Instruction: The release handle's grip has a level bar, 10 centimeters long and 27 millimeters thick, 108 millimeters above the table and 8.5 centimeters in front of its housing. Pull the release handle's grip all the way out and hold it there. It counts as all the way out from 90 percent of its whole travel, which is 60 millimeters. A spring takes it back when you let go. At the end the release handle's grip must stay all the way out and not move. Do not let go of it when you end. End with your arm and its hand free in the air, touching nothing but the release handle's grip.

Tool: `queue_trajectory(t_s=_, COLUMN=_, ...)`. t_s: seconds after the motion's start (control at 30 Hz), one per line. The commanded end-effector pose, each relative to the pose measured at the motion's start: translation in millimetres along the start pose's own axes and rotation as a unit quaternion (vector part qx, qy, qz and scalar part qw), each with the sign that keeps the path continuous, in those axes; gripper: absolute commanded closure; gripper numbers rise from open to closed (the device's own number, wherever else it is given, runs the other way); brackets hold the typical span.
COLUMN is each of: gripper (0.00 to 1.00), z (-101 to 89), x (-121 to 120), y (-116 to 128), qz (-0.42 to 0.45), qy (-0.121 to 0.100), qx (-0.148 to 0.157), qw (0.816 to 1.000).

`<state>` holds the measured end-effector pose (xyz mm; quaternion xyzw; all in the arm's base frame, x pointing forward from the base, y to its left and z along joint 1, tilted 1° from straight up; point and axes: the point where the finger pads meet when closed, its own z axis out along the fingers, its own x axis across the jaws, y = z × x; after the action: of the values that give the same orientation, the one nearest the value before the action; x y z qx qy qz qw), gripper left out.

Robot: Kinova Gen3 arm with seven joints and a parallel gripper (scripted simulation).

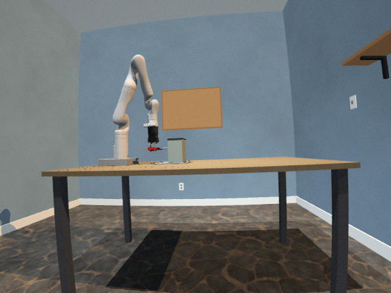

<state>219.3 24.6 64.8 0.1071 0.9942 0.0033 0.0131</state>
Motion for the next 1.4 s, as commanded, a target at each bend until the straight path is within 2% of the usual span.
queue_trajectory(t_s=0.0, gripper=1.00, z=0.8, x=9.1, y=-0.4, qz=0.001, qy=0.006, qx=0.001, qw=1.000)
queue_trajectory(t_s=1.07, gripper=1.00, z=0.8, x=9.3, y=-0.4, qz=0.001, qy=0.006, qx=0.001, qw=1.000)
queue_trajectory(t_s=1.37, gripper=1.00, z=0.7, x=18.2, y=-0.4, qz=0.001, qy=0.006, qx=0.001, qw=1.000)
